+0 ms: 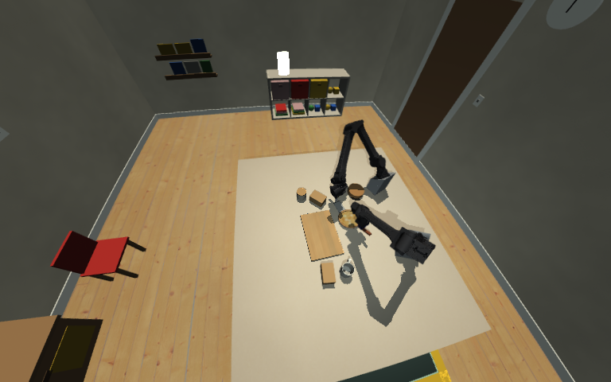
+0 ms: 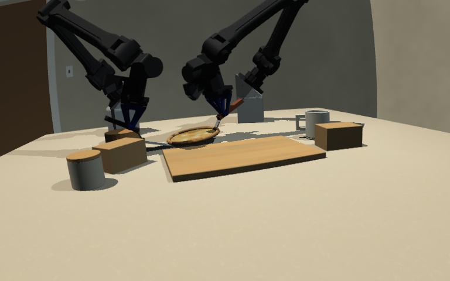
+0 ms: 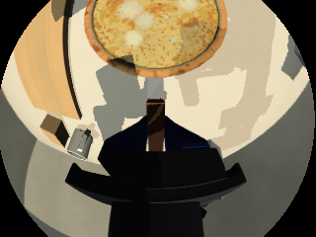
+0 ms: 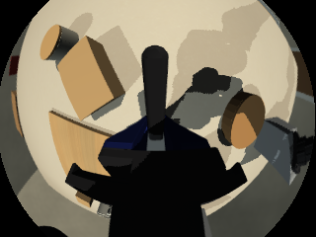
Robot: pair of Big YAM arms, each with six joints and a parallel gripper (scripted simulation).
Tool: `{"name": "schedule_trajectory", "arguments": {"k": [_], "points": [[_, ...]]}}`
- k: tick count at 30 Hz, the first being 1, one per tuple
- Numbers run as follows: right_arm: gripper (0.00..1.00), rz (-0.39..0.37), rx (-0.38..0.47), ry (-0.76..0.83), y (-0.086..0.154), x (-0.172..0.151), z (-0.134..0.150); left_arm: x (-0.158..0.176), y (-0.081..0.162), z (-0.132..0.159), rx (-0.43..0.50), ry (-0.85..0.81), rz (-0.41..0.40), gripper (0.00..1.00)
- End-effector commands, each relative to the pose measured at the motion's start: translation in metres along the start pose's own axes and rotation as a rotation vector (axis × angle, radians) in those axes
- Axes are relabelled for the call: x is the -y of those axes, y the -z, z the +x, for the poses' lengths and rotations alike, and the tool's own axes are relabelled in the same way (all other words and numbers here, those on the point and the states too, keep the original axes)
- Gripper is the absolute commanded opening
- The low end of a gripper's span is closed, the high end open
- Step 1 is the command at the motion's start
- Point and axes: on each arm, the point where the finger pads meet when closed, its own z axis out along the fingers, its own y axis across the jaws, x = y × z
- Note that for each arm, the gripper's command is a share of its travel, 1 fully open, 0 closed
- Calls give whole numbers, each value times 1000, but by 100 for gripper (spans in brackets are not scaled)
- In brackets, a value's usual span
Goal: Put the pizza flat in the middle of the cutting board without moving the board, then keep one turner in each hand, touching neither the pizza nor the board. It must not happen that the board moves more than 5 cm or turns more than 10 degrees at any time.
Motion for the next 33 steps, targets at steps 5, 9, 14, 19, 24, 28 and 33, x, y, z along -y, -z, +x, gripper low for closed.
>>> {"name": "schedule_trajectory", "arguments": {"k": [5, 9, 14, 19, 24, 28, 33], "points": [[6, -54, -10, 7, 20, -16, 9, -3, 14, -18, 19, 9, -16, 6], [6, -54, -10, 7, 20, -16, 9, -1, 15, -22, 18, 10, -16, 6], [6, -54, -10, 6, 21, -16, 9, -1, 16, -28, 16, 7, -16, 6], [6, -55, -11, 6, 21, -17, 9, -1, 17, -33, 11, 9, -16, 6], [6, -55, -11, 6, 21, -17, 9, -2, 14, -35, 5, 12, -10, 6], [6, -55, -11, 5, 21, -17, 9, 2, 6, -33, 5, 17, -5, 6], [6, -71, -38, -6, 36, -24, -8, -3, 26, -26, 61, -6, -20, 6]]}}
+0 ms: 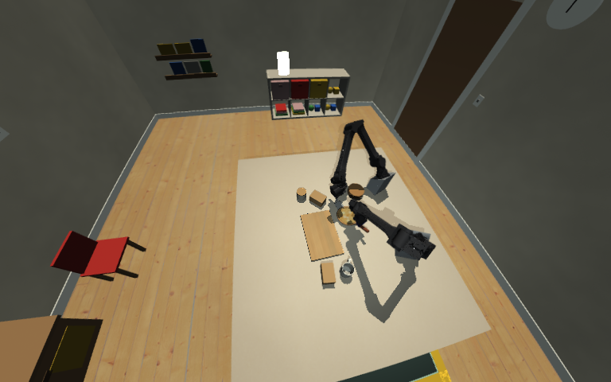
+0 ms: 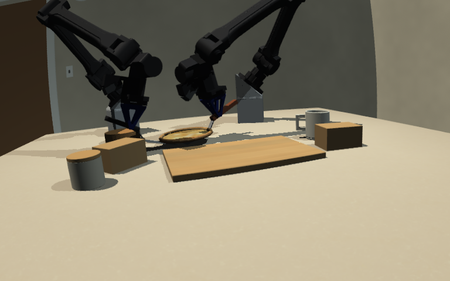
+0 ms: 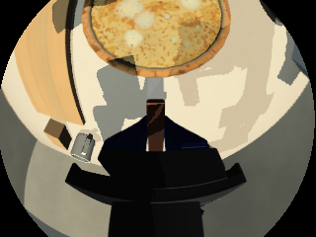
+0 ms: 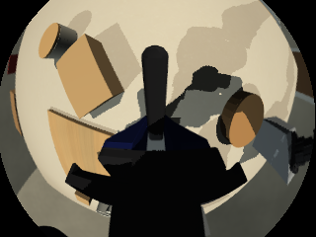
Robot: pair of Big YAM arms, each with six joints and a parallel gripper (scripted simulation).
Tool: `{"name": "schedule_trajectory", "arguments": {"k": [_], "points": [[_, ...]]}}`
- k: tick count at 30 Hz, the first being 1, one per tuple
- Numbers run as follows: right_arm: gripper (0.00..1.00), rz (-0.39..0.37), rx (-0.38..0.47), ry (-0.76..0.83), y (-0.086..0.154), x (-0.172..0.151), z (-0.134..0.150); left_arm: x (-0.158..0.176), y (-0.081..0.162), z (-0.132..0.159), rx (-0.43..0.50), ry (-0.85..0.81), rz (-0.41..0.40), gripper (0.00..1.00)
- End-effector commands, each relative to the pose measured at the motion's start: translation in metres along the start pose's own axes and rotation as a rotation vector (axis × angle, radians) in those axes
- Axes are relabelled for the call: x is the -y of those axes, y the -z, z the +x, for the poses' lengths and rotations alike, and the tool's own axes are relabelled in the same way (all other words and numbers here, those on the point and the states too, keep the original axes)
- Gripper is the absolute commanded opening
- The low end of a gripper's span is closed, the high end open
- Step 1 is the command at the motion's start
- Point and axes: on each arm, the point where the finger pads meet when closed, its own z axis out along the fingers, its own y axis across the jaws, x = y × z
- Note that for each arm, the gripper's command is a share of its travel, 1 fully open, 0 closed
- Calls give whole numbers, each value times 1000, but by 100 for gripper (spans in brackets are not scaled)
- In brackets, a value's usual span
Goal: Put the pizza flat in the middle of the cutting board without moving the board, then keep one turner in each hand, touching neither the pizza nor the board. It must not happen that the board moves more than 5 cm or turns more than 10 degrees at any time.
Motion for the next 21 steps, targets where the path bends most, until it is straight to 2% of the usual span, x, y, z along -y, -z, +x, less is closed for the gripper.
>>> {"name": "schedule_trajectory", "arguments": {"k": [1, 4, 5, 11, 13, 21], "points": [[6, -76, -21, -10, 36, -27, -11, -5, 22, -2, 65, -8, -22, 6], [6, -77, -38, -12, 39, -28, -14, -13, 36, -4, 77, -5, -22, 6], [6, -79, -41, -18, 39, -29, -13, -7, 28, -1, 78, 2, -23, 6], [6, -53, -63, 4, 36, -10, -10, -5, 33, 3, 114, -5, -25, 6], [6, -72, -76, -21, 43, -25, -19, -6, 37, 3, 128, -3, -26, 6], [6, -33, -115, -60, 32, -21, -41, -8, 46, 7, 175, 4, -27, 6]]}}
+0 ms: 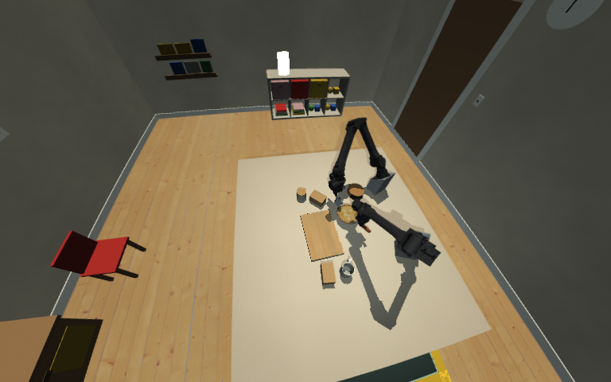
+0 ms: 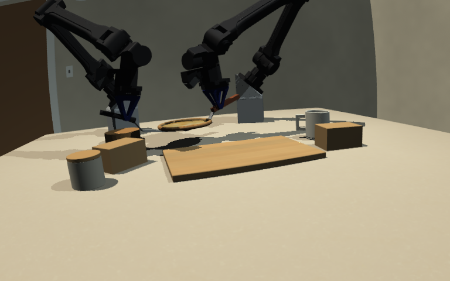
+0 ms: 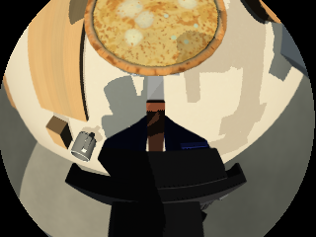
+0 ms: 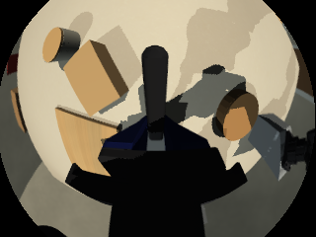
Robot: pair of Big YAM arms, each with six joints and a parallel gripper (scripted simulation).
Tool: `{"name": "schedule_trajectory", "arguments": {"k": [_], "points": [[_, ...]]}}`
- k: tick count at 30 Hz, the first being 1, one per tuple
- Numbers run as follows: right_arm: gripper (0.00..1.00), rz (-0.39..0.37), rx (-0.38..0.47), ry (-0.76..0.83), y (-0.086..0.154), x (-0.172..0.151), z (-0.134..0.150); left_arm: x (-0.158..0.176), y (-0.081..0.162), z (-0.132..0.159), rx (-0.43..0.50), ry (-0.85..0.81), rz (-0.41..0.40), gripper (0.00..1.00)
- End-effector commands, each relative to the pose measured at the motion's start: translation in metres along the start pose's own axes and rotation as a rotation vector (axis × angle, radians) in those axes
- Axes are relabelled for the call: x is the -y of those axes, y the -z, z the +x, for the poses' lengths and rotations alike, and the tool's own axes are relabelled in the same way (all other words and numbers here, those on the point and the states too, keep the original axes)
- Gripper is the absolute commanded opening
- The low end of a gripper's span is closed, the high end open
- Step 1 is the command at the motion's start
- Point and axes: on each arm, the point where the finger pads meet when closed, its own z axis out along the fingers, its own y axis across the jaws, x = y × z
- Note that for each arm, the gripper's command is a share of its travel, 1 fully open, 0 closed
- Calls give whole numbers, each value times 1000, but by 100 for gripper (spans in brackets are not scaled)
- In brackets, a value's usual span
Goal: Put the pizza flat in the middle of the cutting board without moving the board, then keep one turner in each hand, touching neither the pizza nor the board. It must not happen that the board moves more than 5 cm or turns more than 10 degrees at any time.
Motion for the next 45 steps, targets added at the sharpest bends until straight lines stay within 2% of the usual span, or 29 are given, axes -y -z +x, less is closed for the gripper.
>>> {"name": "schedule_trajectory", "arguments": {"k": [1, 3, 5, 7, 11, 13, 20, 21, 22, 25, 29, 33, 37, 38, 39, 42, 45], "points": [[6, -33, -14, -39, 14, -21, -15, -6, 21, -7, 61, 7, -23, 6], [6, -33, -14, -39, 14, -21, -15, -6, 21, -7, 61, 7, -23, 6], [6, -24, -27, 1, 15, -3, -6, -4, 21, -4, 78, 0, -24, 6], [6, -31, -40, -24, 19, -16, -18, -2, 23, -1, 75, -12, -21, 6], [6, -26, -60, -41, 21, -20, -28, -5, 31, -3, 110, -2, -25, 6], [6, -50, -73, -22, 36, -24, -20, -6, 35, -2, 123, -1, -26, 6], [6, -47, -98, -34, 35, -24, -22, -6, 38, 0, 139, 4, -23, 6], [6, -36, -105, -21, 28, -9, -16, -5, 32, 3, 142, 2, -17, 6], [6, -20, -109, -9, 29, -4, -17, -3, 36, 3, 157, -1, -25, 6], [6, -28, -126, -43, 33, -18, -32, -6, 43, 2, 171, -2, -24, 6], [6, -52, -155, -26, 49, -22, -28, -6, 50, 5, 197, -1, -26, 6], [6, -36, -173, -44, 44, -21, -35, -6, 54, 6, 216, -1, -25, 6], [6, -40, -172, -50, 39, -24, -27, -3, 49, 6, 208, -2, -20, 6], [6, -27, -171, -17, 34, -7, -18, 0, 37, 8, 188, -4, -9, 6], [6, -25, -170, -35, 34, -6, -24, 0, 33, 9, 180, -2, -4, 6], [6, -31, -171, -41, 41, -13, -28, -16, 45, 5, 213, 35, -12, 6], [6, -47, -172, -58, 43, -20, -30, -13, 50, 4, 220, 24, -21, 6]]}}
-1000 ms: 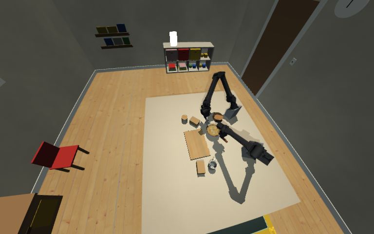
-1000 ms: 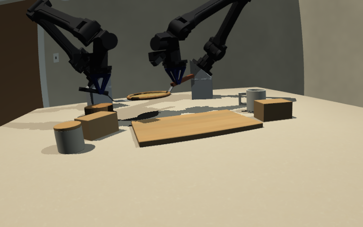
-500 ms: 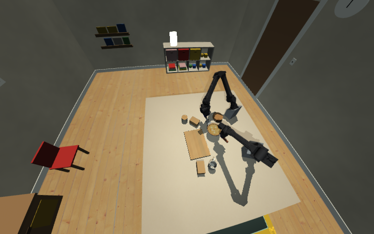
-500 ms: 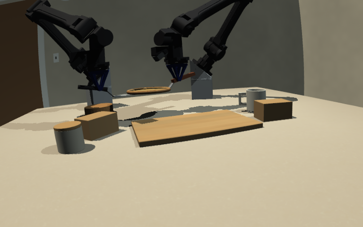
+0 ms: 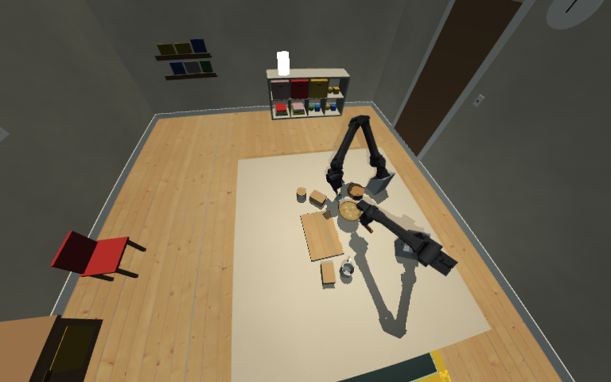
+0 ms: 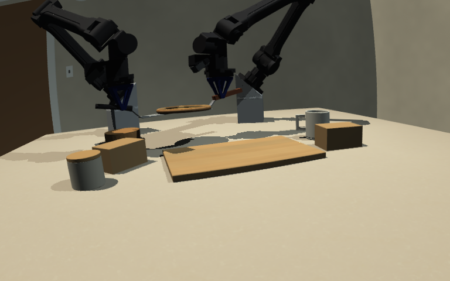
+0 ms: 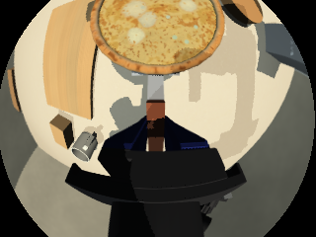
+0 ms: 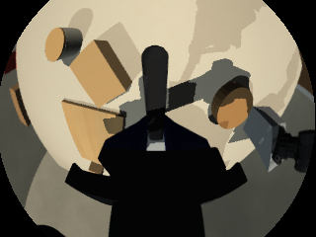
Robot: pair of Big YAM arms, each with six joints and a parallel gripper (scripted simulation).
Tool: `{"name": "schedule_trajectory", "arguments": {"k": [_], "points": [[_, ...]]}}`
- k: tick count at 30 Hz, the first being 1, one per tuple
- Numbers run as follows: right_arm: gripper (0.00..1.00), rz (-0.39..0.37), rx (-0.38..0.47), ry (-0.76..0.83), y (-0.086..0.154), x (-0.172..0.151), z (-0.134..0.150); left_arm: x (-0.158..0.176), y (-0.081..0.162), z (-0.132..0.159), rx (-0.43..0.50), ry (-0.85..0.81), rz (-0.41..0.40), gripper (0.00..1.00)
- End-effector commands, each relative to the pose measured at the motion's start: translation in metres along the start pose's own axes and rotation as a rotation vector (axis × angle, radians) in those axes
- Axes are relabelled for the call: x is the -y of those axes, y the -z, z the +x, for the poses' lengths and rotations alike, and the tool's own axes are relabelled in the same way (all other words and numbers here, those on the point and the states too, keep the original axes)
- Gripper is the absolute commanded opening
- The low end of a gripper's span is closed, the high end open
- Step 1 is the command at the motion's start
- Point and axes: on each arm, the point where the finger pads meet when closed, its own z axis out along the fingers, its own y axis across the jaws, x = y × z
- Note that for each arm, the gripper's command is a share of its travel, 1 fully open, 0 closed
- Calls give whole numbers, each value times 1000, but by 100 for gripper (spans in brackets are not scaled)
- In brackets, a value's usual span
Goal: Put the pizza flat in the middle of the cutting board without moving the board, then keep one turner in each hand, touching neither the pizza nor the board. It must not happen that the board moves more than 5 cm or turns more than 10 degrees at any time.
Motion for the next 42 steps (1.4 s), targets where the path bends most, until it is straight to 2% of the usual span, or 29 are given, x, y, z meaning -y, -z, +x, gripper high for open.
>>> {"name": "schedule_trajectory", "arguments": {"k": [1, 5, 9, 10, 11, 12, 17, 23, 26, 27, 32, 36, 42], "points": [[6, -13, -5, 13, 6, -24, -6, -28, 17, -12, 41, 41, -12, 6], [6, -7, -2, 36, 4, -44, -4, -45, 17, -10, 35, 58, -10, 6], [6, -18, -2, 16, 9, -48, -7, -44, 20, -14, 47, 82, -15, 6], [6, -29, -1, 39, 16, -55, -9, -38, 21, -17, 37, 76, -15, 6], [6, -19, 8, 57, 11, -58, -1, -43, 27, -17, 51, 84, -23, 6], [6, -26, 9, 64, 13, -63, 2, -55, 18, -12, 49, 90, -17, 6], [6, -38, -2, 104, 18, -82, 18, -73, 18, -5, 35, 106, -13, 6], [6, -41, 4, 136, 23, -104, 21, -88, 23, -7, 54, 139, -23, 6], [6, -46, 2, 116, 25, -105, 18, -86, 25, -8, 54, 135, -25, 6], [6, -42, 8, 145, 24, -112, 21, -90, 15, -2, 49, 156, -21, 6], [6, -42, 0, 168, 23, -132, 28, -112, 18, 1, 38, 177, -17, 6], [6, -40, -2, 192, 25, -142, 32, -121, 27, -9, 66, 195, -35, 6], [6, -56, 2, 179, 33, -163, 29, -134, 17, 0, 56, 232, -25, 6]]}}
